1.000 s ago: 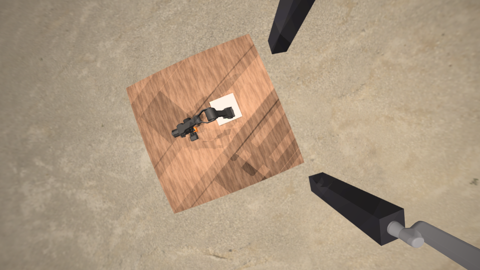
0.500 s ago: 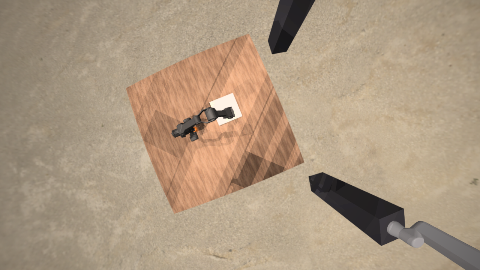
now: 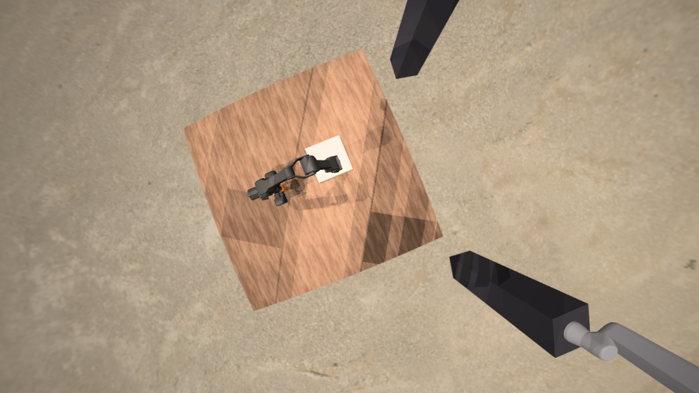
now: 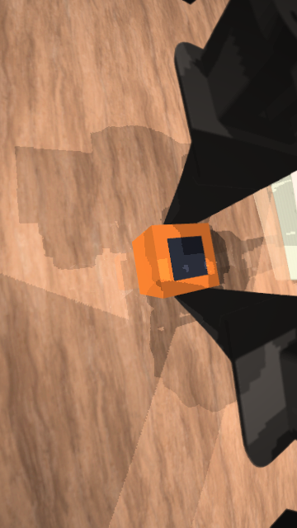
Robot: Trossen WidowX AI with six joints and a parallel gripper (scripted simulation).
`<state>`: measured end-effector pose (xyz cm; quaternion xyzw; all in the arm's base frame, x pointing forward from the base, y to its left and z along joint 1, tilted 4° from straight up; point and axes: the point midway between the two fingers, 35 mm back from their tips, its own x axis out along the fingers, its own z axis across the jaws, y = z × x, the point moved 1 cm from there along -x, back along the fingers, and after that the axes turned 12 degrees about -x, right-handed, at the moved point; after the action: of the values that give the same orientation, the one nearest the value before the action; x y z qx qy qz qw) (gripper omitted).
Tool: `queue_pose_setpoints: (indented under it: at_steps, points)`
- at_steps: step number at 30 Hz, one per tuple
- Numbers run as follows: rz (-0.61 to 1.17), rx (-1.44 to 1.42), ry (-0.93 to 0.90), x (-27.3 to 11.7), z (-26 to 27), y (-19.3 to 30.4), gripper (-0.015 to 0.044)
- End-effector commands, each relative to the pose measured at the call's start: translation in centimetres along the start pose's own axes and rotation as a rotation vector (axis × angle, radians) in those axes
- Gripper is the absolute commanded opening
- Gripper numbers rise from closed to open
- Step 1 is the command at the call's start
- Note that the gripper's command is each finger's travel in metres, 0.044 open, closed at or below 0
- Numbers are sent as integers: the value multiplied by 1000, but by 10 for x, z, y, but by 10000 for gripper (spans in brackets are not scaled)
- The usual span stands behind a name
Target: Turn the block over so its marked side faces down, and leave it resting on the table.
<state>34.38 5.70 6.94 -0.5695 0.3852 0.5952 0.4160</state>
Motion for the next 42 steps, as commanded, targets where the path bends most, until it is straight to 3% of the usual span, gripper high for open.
queue_pose_setpoints:
  at_steps: [1, 34, 42]
  points:
    - [-38, 1, 7, 0, 0, 1, 0]
    - [-494, 2, 104, 8, 2, 10, 0]
    - [-603, 1, 130, 24, 0, 3, 0]
